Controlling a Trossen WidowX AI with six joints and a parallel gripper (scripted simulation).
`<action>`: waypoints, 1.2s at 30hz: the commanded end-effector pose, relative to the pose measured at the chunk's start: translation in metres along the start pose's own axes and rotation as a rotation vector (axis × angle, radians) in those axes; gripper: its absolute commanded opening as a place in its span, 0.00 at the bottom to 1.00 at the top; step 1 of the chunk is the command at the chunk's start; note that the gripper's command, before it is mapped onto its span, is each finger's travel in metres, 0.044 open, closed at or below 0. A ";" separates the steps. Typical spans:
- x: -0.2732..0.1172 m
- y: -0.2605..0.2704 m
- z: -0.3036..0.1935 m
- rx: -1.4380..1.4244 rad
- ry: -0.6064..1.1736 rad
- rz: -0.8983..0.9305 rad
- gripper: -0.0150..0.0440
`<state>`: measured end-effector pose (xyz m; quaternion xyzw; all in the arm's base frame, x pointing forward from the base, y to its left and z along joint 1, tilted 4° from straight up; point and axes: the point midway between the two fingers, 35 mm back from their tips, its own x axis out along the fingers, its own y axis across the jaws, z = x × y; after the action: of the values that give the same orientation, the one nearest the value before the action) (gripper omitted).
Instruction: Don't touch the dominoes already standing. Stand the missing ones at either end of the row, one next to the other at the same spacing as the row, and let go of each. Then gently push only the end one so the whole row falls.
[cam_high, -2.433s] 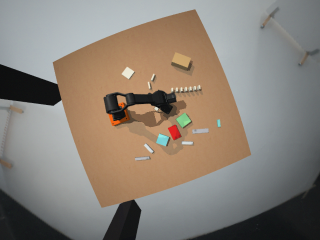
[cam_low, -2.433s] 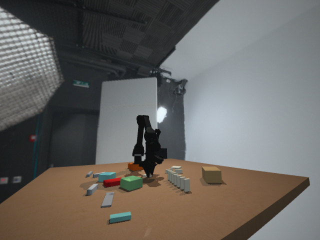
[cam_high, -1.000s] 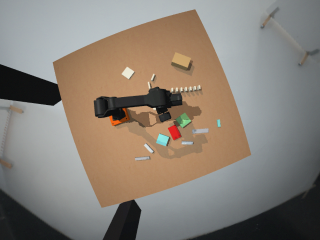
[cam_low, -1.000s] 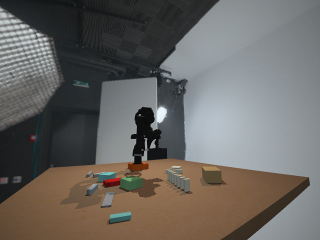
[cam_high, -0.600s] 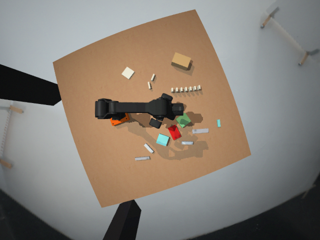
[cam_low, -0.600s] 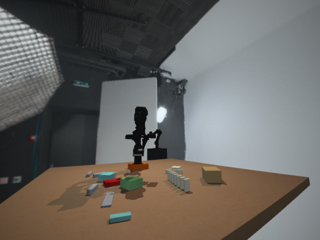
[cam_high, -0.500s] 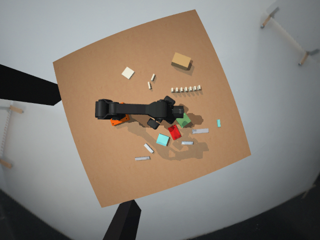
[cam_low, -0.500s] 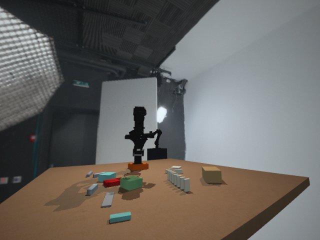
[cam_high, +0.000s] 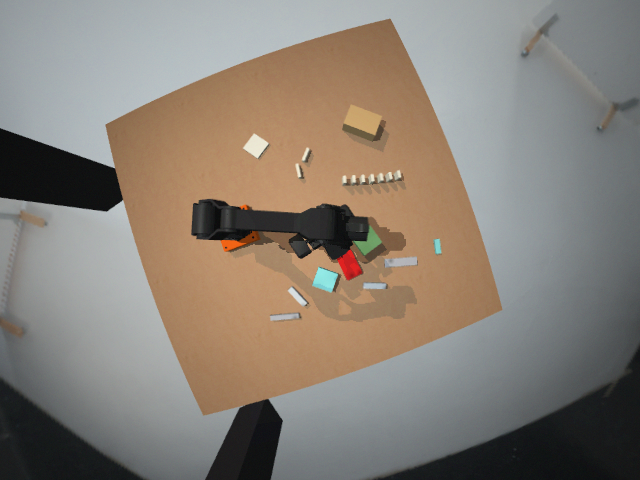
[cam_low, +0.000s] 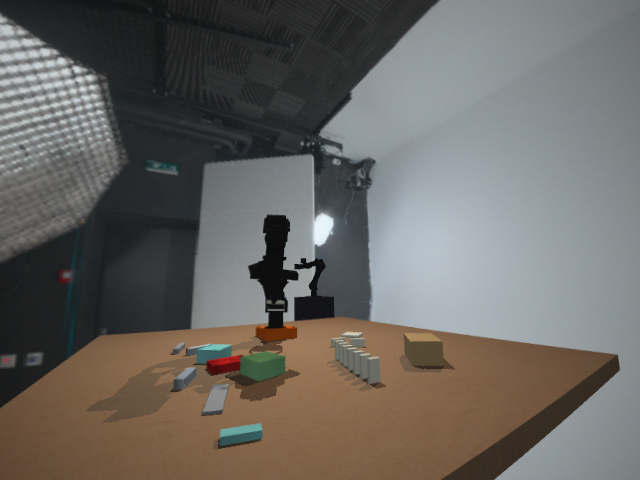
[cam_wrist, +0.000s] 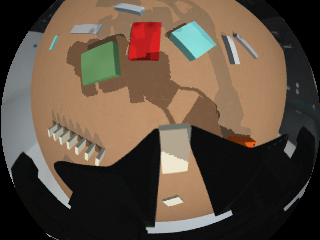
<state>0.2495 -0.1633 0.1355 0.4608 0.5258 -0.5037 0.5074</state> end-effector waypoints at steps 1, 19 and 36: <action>0.013 -0.002 -0.002 0.009 -0.074 -0.066 0.44; 0.045 -0.004 -0.006 0.028 -0.592 -0.237 0.44; 0.040 0.000 -0.021 0.034 -1.127 -0.135 0.44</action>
<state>0.2455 -0.1475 0.0933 0.1154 0.2335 -0.7130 0.6510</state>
